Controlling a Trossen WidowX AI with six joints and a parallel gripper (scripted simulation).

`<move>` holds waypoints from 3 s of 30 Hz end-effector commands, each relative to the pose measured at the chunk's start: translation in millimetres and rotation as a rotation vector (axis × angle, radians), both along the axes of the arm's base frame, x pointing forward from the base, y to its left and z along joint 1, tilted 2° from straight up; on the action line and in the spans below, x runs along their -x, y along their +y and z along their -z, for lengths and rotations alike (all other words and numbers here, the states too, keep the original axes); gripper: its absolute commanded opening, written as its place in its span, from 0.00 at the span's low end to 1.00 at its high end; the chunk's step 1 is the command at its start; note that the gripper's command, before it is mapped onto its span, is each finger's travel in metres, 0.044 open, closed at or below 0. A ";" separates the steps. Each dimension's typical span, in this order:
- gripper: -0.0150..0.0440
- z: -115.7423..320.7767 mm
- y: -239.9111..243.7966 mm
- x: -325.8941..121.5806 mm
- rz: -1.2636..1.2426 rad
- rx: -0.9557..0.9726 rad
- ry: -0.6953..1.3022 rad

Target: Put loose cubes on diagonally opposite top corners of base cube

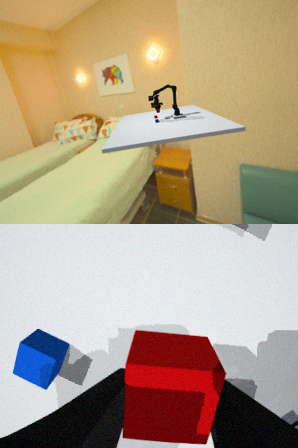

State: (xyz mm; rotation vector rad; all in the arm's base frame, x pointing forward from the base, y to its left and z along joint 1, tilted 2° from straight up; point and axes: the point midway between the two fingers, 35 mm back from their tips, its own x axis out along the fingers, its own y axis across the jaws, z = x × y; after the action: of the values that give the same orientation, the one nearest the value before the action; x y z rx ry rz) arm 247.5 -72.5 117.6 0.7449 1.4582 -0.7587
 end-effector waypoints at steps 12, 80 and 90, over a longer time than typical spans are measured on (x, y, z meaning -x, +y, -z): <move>0.43 1.8 19.2 -22.8 -0.088 -0.006 -0.011; 0.43 62.4 95.3 -75.7 -0.363 -0.016 -0.016; 0.43 63.8 95.3 -75.7 -0.362 -0.016 -0.016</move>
State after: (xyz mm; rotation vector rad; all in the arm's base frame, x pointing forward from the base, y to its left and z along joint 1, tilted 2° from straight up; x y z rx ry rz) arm 323.5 21.9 54.5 0.4729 1.5288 -0.4663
